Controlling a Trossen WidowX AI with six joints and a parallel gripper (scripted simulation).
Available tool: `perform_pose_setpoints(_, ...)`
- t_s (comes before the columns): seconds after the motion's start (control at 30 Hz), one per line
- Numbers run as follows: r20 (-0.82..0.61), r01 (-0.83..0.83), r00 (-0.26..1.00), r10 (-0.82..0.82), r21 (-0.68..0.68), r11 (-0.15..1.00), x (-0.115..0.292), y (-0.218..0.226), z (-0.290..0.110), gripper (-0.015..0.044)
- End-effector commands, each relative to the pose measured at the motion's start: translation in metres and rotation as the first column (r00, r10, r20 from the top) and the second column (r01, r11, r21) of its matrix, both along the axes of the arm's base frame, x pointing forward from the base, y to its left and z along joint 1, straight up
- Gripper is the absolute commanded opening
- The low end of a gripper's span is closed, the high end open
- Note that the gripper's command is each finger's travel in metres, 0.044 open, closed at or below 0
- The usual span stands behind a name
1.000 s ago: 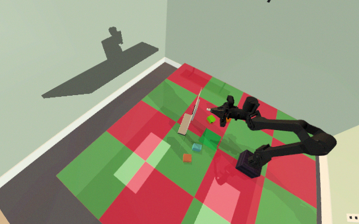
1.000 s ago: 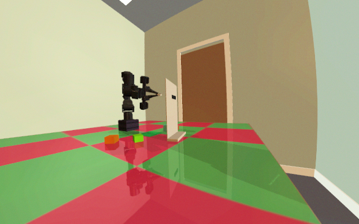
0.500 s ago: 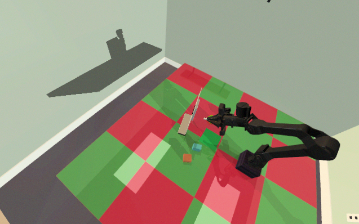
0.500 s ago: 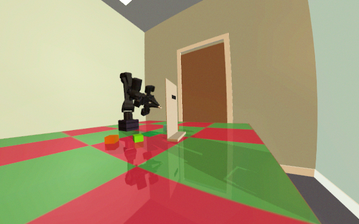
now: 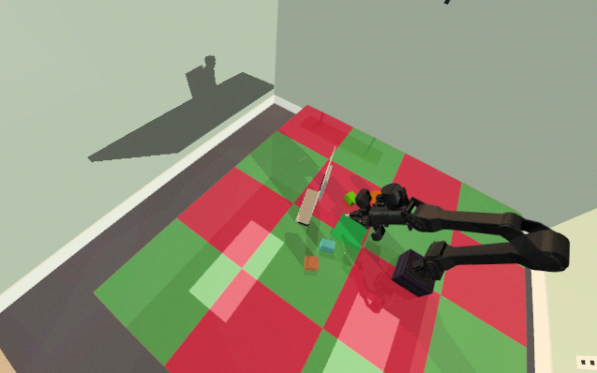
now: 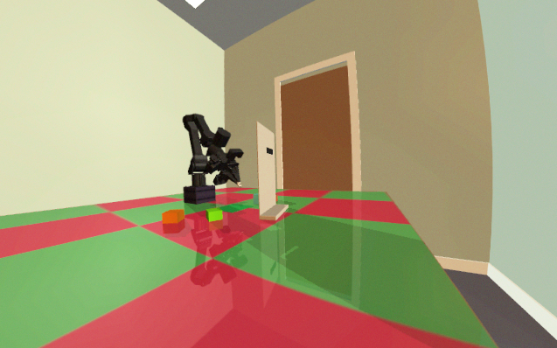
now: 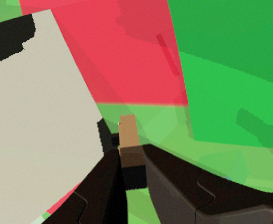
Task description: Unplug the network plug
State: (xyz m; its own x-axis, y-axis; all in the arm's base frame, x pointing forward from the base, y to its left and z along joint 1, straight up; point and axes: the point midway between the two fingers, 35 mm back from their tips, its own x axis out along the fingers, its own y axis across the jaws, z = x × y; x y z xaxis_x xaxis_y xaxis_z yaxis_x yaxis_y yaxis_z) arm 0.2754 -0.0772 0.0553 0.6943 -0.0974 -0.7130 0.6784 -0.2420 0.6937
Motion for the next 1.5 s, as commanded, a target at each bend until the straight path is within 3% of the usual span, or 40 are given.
perform_pose_setpoints(0.0,-0.122,0.023,0.992,-0.03,-0.055,0.998,-0.021,0.004,-0.015,0.0)
perform_pose_setpoints(1.47,-0.159,0.026,0.987,-0.037,-0.071,0.997,-0.022,0.004,-0.051,0.0)
